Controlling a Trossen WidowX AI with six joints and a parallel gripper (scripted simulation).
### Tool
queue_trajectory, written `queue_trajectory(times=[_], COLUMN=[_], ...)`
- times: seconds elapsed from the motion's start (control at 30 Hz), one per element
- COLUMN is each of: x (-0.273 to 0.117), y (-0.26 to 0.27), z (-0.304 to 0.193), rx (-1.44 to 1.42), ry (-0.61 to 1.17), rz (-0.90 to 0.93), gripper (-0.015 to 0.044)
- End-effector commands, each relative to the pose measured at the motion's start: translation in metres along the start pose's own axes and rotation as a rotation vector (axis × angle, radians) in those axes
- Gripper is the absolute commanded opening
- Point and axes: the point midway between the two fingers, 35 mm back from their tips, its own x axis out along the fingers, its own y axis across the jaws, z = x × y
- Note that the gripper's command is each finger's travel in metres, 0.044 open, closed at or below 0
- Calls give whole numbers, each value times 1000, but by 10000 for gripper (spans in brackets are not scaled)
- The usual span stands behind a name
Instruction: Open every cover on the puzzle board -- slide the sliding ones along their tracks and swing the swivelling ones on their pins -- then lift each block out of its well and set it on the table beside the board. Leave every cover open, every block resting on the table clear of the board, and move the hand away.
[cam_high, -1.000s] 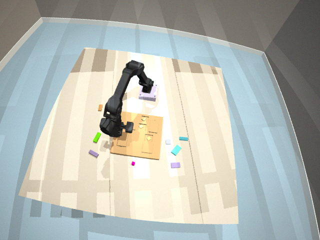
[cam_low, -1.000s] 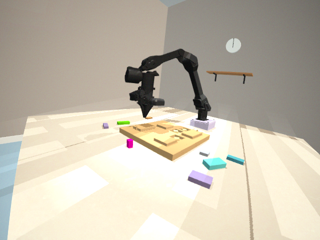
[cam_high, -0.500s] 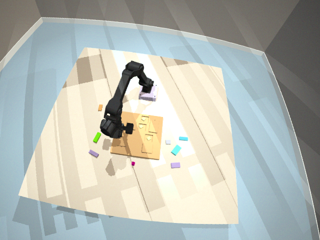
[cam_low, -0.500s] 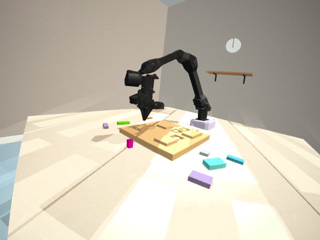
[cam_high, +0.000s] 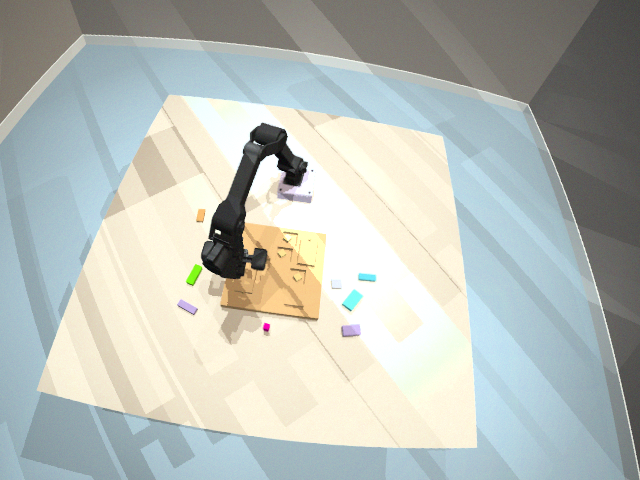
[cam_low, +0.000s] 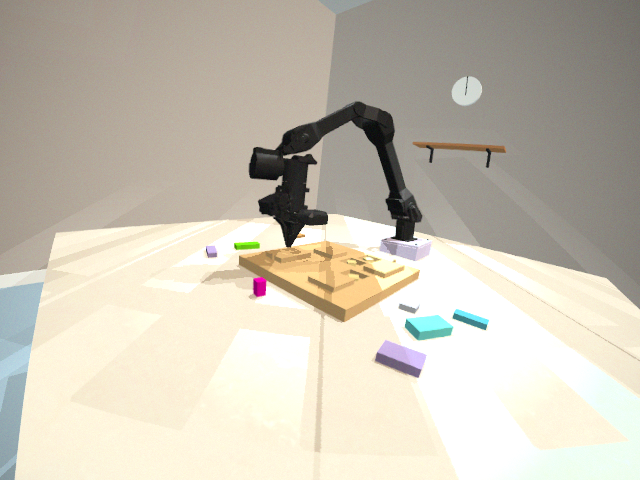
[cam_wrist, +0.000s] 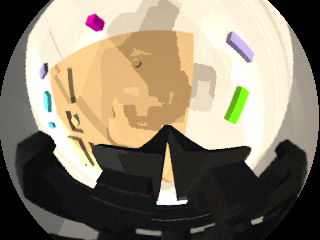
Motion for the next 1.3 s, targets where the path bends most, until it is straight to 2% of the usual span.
queue_trajectory(times=[0.0,1.27], x=[7,9], y=[1,41], z=[-2,-9], rx=[-5,-4], ry=[7,7], rz=[7,10], gripper=[0,0])
